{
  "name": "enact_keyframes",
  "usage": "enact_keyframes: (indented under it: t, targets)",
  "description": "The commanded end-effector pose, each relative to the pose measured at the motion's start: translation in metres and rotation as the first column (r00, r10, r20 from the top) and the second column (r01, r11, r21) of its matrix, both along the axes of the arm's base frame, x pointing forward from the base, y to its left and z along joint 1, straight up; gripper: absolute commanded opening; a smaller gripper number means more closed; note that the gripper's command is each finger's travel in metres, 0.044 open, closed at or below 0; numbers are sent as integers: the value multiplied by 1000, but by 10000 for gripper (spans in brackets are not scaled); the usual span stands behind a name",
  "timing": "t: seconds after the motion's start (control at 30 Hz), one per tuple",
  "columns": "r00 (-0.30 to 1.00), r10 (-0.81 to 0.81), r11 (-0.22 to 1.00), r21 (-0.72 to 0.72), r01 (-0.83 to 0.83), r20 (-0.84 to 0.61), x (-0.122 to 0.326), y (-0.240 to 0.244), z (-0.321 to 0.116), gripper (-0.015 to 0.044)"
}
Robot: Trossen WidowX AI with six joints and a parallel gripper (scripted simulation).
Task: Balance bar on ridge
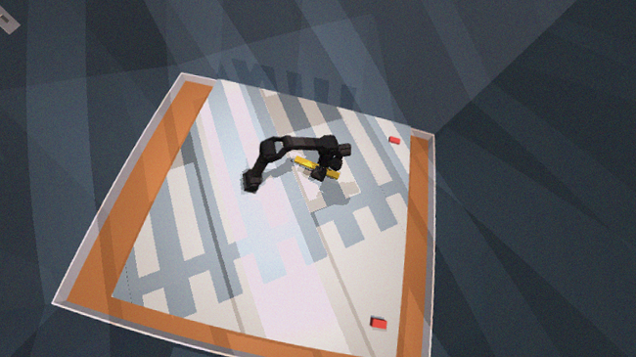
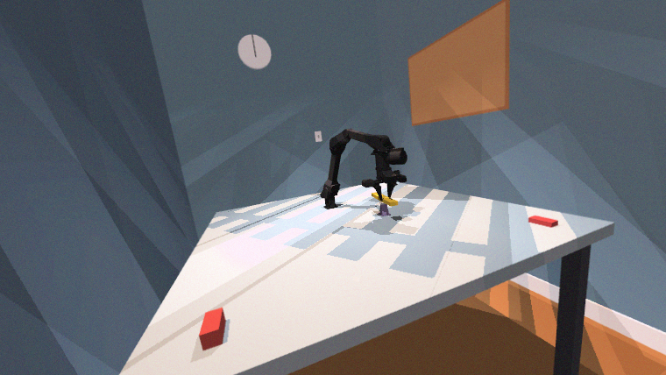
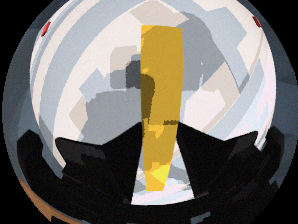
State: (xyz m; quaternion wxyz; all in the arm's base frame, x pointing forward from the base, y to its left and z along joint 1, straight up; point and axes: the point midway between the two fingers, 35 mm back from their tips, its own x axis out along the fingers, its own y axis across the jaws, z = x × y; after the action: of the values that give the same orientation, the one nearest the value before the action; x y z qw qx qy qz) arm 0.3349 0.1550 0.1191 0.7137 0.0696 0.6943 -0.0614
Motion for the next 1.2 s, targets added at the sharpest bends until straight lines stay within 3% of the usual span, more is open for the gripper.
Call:
enact_keyframes:
  t: [0.0, 1.17]
  targets:
    - [1000, -2, 1000, 4, 2, 0, 0, 0, -6, 0]
    - [1000, -2, 1000, 4, 2, 0, 0, 0, -11, 0]
